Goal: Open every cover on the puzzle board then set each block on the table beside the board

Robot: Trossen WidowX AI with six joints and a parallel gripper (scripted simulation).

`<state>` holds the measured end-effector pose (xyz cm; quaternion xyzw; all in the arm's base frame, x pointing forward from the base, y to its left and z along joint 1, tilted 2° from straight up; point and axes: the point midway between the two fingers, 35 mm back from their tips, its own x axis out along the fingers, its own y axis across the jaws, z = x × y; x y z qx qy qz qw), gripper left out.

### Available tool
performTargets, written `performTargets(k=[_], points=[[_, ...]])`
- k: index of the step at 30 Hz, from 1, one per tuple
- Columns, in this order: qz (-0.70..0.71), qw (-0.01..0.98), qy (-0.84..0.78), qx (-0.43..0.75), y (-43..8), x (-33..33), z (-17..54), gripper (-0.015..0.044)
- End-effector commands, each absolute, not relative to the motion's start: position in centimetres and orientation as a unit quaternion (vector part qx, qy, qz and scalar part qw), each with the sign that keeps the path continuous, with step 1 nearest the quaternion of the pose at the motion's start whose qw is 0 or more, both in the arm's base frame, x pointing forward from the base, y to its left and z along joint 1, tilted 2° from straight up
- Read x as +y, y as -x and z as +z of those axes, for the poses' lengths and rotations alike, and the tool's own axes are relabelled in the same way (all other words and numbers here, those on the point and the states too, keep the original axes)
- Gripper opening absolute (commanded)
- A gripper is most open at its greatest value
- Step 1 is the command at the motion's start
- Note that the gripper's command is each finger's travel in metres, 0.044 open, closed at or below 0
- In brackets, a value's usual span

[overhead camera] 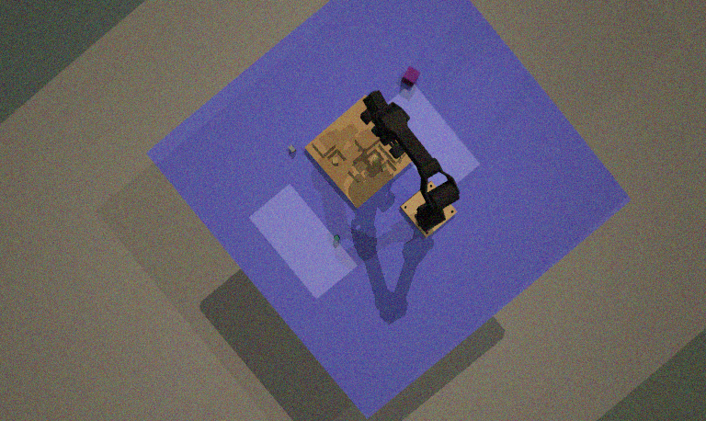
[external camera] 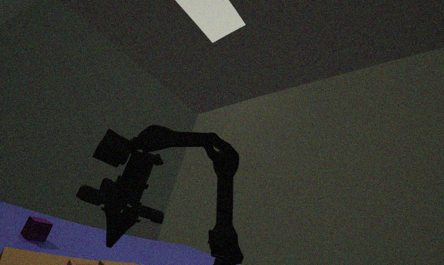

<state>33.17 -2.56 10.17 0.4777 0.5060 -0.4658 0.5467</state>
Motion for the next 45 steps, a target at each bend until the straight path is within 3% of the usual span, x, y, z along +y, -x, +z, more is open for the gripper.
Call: performTargets(k=[1, 45], points=[[-0.464, 0.546, -0.477, 0.509, -33.1, -2.5, 9.6, 0.0000], [-0.464, 0.546, -0.477, 0.509, -33.3, -2.5, 5.6, 0.0000]])
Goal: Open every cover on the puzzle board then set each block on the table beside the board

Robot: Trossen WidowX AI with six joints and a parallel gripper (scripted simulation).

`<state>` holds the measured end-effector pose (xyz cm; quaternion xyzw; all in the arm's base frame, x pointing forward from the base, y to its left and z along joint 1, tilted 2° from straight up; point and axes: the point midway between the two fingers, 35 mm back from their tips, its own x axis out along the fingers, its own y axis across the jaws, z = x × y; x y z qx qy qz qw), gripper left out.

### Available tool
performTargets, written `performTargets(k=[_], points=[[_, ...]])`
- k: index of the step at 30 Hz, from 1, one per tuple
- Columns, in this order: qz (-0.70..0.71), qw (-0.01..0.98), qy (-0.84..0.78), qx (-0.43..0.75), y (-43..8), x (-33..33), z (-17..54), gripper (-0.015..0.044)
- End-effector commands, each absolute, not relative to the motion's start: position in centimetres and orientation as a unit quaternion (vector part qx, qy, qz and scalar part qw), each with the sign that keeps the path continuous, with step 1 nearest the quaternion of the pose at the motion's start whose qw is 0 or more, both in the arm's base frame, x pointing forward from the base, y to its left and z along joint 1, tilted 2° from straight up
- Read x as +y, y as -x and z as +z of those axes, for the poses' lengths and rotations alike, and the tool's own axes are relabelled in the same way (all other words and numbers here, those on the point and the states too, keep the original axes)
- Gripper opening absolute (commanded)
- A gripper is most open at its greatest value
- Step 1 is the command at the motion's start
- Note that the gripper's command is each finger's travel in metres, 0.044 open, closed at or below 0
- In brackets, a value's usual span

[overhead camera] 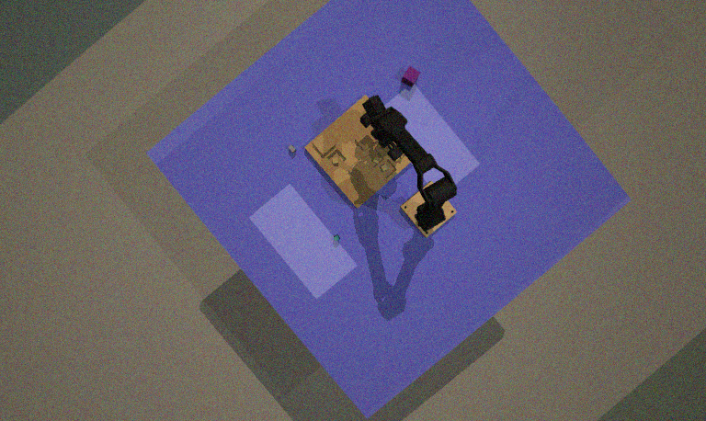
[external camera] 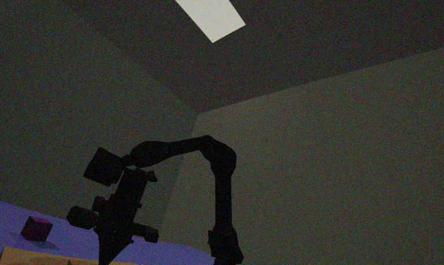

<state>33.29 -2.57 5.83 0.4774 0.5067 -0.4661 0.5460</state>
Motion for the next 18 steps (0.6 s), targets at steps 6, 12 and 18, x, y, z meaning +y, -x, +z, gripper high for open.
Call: performTargets(k=[6, 12, 18], points=[[-0.464, 0.546, -0.477, 0.509, -34.0, -2.6, 5.6, 0.0000], [-0.464, 0.546, -0.477, 0.509, -34.8, -2.8, 5.6, 0.0000], [-0.464, 0.546, -0.477, 0.509, -35.3, -2.8, 5.6, 0.0000]])
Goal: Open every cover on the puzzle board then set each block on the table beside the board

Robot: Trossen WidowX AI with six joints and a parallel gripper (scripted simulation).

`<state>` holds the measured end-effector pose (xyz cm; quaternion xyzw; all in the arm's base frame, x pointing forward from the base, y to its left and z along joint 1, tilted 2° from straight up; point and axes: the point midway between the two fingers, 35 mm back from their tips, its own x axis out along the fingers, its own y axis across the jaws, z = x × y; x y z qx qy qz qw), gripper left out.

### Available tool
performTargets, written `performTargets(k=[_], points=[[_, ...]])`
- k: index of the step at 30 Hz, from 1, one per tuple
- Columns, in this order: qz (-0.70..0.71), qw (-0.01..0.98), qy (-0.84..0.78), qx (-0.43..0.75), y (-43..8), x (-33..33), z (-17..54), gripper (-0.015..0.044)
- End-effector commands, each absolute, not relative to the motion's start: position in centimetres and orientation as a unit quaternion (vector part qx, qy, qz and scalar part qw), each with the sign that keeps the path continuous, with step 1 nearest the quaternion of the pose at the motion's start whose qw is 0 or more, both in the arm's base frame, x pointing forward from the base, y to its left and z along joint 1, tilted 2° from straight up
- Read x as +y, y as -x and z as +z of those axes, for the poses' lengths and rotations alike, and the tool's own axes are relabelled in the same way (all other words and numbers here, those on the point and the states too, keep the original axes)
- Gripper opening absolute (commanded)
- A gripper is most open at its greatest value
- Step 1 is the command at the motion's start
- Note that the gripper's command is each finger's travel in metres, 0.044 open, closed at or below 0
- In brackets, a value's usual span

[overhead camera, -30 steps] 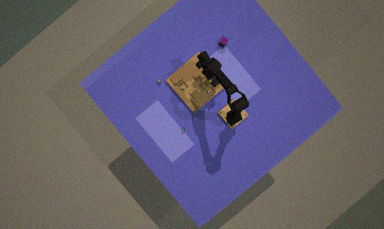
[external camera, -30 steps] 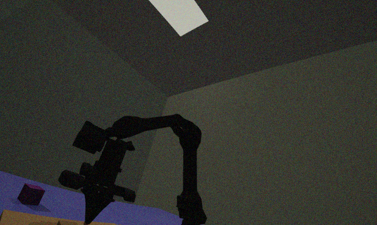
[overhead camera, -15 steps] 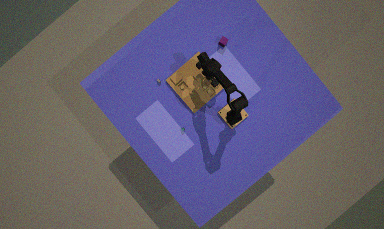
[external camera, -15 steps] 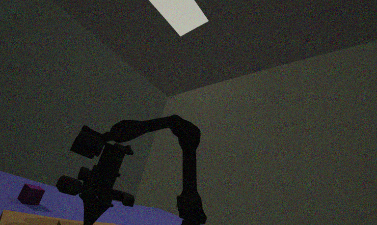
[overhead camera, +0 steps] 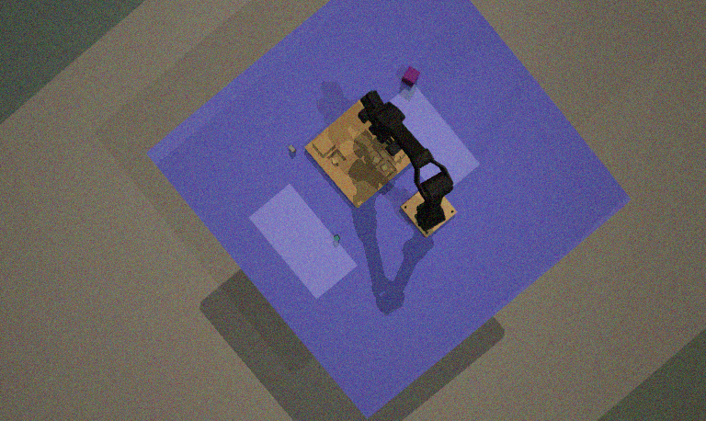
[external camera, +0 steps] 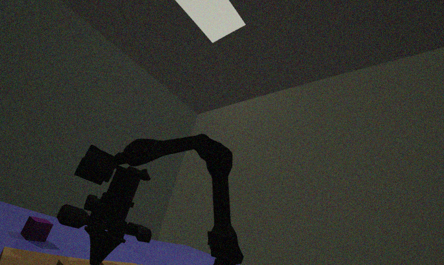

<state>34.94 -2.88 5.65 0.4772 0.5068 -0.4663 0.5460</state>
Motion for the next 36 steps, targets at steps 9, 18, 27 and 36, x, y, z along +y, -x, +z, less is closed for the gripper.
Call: performTargets(k=[9, 18, 27, 36], points=[[-0.463, 0.546, -0.478, 0.509, -36.4, -2.8, 5.7, 0.0000], [-0.463, 0.546, -0.478, 0.509, -37.3, -2.7, 5.8, 0.0000], [-0.463, 0.547, -0.478, 0.508, -38.3, -2.4, 5.9, 0.0000], [-0.463, 0.547, -0.478, 0.508, -39.3, -2.0, 5.9, 0.0000]])
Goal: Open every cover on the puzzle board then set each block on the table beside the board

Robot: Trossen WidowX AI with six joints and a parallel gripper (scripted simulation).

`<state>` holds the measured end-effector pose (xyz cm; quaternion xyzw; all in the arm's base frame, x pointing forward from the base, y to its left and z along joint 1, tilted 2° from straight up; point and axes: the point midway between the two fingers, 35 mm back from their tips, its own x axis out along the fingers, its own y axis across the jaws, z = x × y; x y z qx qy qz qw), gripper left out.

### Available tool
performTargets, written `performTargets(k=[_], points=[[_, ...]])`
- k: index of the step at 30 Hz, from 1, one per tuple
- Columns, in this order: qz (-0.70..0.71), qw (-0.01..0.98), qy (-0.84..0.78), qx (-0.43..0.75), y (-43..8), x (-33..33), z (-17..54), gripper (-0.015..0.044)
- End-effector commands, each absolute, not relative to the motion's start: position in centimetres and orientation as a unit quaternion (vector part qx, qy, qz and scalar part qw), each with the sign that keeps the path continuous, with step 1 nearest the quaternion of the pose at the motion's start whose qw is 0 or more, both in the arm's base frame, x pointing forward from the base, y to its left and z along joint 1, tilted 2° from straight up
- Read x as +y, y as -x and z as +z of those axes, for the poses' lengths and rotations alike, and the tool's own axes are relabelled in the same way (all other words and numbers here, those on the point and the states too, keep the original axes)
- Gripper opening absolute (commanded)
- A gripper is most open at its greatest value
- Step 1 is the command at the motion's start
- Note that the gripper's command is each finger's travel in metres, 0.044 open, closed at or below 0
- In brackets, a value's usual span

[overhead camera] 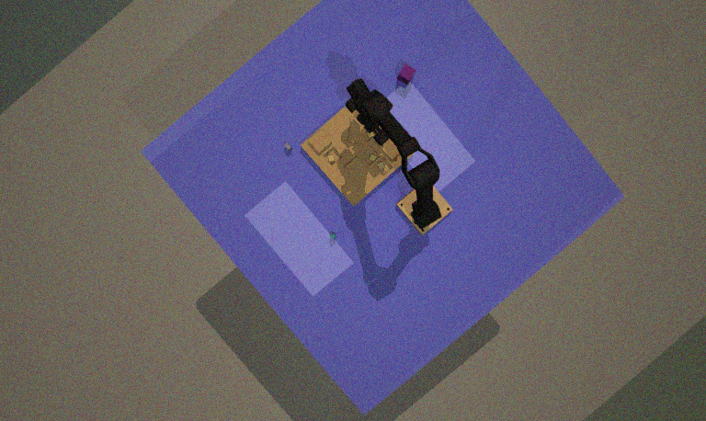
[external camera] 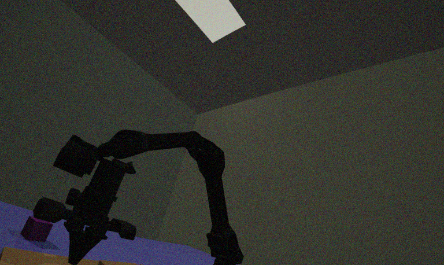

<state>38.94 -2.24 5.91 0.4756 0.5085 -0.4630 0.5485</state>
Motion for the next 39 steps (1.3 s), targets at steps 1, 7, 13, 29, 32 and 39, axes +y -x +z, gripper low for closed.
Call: performTargets(k=[1, 7, 13, 29, 32, 39], points=[[-0.463, 0.547, -0.478, 0.508, -39.4, -2.0, 5.9, 0.0000], [-0.462, 0.547, -0.478, 0.508, -39.9, -1.7, 6.0, 0.0000], [-0.462, 0.547, -0.479, 0.508, -40.6, -1.2, 6.0, 0.0000], [-0.462, 0.547, -0.479, 0.508, -41.8, -0.1, 6.1, 0.0000], [-0.462, 0.547, -0.479, 0.508, -42.1, 0.2, 6.1, 0.0000], [-0.462, 0.547, -0.479, 0.508, -42.6, 0.8, 6.1, 0.0000]])
